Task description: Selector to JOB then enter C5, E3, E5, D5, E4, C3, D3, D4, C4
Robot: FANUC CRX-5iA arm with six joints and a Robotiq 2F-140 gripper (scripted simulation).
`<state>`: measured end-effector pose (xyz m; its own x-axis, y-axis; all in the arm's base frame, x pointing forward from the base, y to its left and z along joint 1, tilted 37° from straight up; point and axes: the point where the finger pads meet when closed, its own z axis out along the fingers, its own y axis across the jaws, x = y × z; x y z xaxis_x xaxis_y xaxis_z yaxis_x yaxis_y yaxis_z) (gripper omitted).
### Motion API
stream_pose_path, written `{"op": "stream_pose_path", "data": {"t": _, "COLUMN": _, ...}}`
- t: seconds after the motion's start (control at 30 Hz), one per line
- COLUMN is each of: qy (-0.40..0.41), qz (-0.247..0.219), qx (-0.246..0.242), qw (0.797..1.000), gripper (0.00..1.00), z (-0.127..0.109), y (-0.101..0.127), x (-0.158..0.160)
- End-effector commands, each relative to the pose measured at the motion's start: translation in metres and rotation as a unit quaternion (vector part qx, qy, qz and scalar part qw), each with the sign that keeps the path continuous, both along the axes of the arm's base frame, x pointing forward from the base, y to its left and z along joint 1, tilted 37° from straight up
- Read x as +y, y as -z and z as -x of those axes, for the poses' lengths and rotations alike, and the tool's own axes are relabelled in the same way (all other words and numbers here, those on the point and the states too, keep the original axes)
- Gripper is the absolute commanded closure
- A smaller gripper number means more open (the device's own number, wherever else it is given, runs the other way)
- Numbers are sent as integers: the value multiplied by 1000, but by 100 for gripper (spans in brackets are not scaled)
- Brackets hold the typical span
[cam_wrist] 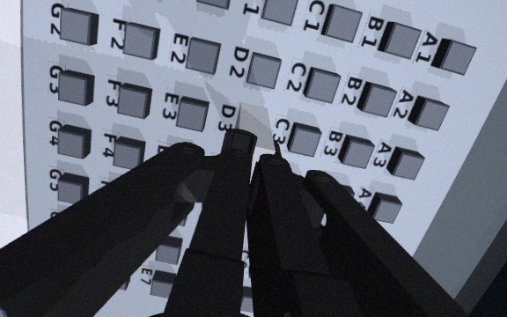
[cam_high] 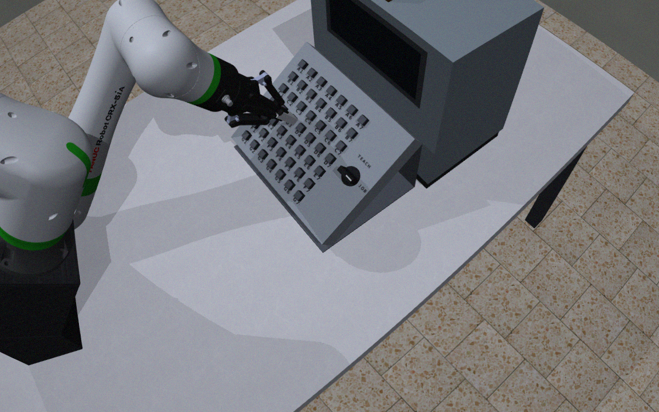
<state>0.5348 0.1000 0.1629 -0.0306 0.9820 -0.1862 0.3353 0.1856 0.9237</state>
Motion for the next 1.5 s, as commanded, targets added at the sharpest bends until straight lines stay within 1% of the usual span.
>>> {"op": "stream_pose_path", "data": {"t": 0.0, "qy": 0, "qz": 0, "qx": 0, "qw": 1000, "gripper": 100, "z": 0, "y": 0, "x": 0}}
{"op": "stream_pose_path", "data": {"t": 0.5, "qy": 0, "qz": 0, "qx": 0, "qw": 1000, "gripper": 100, "z": 2, "y": -1, "x": 0}}
{"op": "stream_pose_path", "data": {"t": 1.2, "qy": 0, "qz": 0, "qx": 0, "qw": 1000, "gripper": 100, "z": 30, "y": -11, "x": 1}}
{"op": "stream_pose_path", "data": {"t": 1.47, "qy": 0, "qz": 0, "qx": 0, "qw": 1000, "gripper": 100, "z": 34, "y": -12, "x": 1}}
